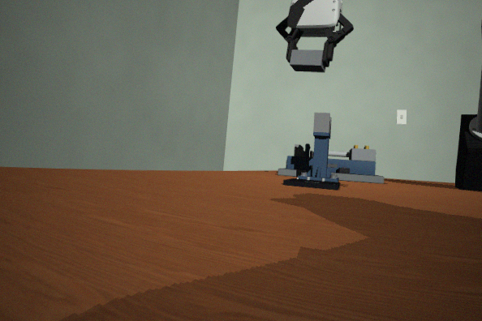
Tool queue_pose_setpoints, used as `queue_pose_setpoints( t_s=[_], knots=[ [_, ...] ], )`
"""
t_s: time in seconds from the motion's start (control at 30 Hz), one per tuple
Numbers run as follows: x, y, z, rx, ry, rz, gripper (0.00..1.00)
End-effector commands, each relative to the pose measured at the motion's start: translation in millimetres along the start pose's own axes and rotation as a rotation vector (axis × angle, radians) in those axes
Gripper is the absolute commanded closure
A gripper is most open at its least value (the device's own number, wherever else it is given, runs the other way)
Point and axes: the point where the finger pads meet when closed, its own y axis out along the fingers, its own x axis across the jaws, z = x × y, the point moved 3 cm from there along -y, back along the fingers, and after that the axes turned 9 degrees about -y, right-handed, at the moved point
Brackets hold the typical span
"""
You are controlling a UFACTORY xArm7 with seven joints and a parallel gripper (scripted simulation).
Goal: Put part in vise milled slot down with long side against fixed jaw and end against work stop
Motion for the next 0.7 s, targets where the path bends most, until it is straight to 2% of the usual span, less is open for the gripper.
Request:
queue_pose_setpoints(
  t_s=[0.0,0.23,0.67],
  knots=[
    [9,0.2,2,0.009,0.048,-0.044,1.0],
    [20,1.4,4,0.023,0.108,-0.091,1.0],
    [57,1.1,8,0.078,0.322,-0.249,1.0]
  ],
)
